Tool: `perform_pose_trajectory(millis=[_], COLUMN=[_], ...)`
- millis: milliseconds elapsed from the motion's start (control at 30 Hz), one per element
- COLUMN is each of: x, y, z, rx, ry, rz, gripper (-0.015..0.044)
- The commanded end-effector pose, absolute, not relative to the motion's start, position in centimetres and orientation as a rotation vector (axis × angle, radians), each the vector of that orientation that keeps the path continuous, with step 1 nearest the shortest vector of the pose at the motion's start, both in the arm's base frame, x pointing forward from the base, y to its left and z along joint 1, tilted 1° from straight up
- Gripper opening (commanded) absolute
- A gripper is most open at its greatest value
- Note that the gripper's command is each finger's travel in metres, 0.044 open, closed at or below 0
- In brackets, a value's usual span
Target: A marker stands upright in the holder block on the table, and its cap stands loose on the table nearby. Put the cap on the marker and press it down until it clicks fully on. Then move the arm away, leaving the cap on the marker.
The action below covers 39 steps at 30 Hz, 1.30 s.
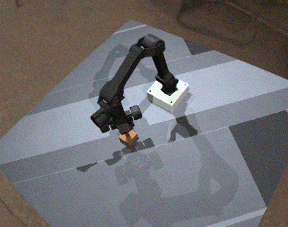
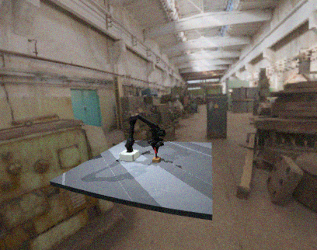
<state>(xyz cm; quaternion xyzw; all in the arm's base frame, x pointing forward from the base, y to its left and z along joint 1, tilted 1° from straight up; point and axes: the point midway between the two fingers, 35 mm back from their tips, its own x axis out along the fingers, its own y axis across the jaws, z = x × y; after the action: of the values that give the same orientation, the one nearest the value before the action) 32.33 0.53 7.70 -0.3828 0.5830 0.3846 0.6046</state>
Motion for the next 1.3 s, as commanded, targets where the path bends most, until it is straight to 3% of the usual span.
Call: perform_pose_trajectory(millis=[0, 1000, 1267], x=[32.2, 32.1, 32.2], y=[0.6, 0.7, 0.6], z=[6.9, 4.0, 4.0], rx=[-0.884, -0.884, -0.886], ry=[1.349, 1.349, 1.352], rz=[0.897, 0.897, 0.895], gripper=[0.0, 0.0, 0.021])
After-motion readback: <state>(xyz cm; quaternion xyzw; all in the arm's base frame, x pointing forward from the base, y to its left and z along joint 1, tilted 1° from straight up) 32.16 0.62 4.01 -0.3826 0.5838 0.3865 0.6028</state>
